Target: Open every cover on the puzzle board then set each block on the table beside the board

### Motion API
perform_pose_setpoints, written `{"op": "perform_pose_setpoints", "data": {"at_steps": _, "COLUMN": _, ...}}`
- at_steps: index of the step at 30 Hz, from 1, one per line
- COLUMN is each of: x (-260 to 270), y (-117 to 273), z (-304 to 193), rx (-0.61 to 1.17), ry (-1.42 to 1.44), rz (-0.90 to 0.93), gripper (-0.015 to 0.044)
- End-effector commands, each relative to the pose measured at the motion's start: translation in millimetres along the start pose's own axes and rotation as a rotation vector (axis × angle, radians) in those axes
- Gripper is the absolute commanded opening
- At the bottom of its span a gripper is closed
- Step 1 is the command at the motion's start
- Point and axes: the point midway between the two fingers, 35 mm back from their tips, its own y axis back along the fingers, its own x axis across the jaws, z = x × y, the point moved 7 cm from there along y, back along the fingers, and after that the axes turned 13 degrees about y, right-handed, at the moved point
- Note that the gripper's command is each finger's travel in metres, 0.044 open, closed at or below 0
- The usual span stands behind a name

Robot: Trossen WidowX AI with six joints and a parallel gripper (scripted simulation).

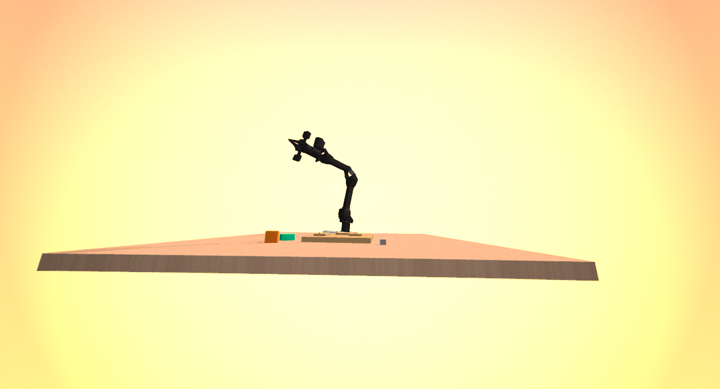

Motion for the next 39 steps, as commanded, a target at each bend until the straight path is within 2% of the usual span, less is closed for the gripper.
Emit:
{"op": "perform_pose_setpoints", "data": {"at_steps": 1, "x": -8.8, "y": -7.3, "z": -19.2, "rx": 0.065, "ry": 0.026, "rz": -0.037, "gripper": 0.0000}}
{"op": "perform_pose_setpoints", "data": {"at_steps": 20, "x": -27.1, "y": -15.4, "z": -99.3, "rx": 0.333, "ry": 0.147, "rz": -0.147, "gripper": 0.0000}}
{"op": "perform_pose_setpoints", "data": {"at_steps": 39, "x": -43.4, "y": -3.1, "z": -180.1, "rx": 0.624, "ry": 0.310, "rz": -0.218, "gripper": 0.0000}}
